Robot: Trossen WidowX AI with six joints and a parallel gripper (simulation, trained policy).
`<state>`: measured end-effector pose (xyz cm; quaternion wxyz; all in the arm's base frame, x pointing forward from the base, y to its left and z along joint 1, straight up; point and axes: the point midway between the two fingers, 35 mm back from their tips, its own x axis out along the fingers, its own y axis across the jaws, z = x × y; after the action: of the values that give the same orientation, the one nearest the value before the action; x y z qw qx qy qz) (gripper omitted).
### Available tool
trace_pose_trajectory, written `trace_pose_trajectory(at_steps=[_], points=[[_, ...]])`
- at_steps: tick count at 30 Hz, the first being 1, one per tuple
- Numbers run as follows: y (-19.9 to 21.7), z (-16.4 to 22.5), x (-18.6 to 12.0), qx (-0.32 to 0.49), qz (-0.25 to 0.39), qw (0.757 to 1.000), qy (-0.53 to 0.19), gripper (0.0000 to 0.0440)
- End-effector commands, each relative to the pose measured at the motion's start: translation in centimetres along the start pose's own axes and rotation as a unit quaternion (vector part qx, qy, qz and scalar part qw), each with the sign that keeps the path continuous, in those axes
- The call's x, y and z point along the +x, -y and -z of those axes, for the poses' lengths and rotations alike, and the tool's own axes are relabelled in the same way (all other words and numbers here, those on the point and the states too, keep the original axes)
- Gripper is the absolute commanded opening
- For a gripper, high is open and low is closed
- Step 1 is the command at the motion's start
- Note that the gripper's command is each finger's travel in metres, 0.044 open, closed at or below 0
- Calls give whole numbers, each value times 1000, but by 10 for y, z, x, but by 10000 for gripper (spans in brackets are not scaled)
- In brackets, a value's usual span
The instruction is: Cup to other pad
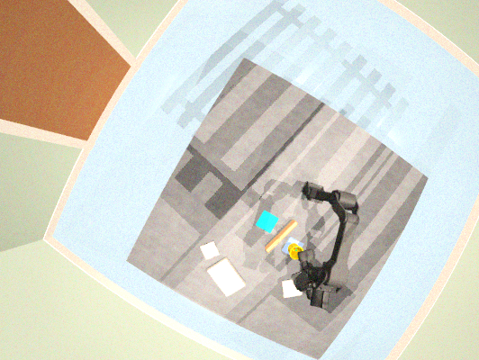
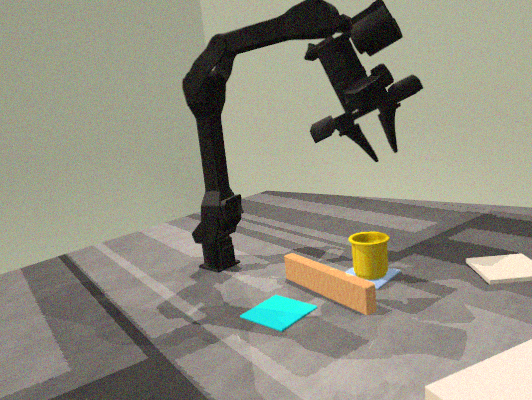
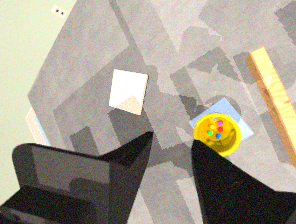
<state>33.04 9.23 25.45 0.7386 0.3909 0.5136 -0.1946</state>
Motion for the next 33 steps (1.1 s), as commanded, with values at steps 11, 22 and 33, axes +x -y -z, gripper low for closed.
trace_pose_trajectory(at_steps=[11,22,33], points=[[29,10,29,22,119,992,-36,163],[51,18,48,37,200,978,-55,170],[69,26,71,56,252,965,-57,180]])
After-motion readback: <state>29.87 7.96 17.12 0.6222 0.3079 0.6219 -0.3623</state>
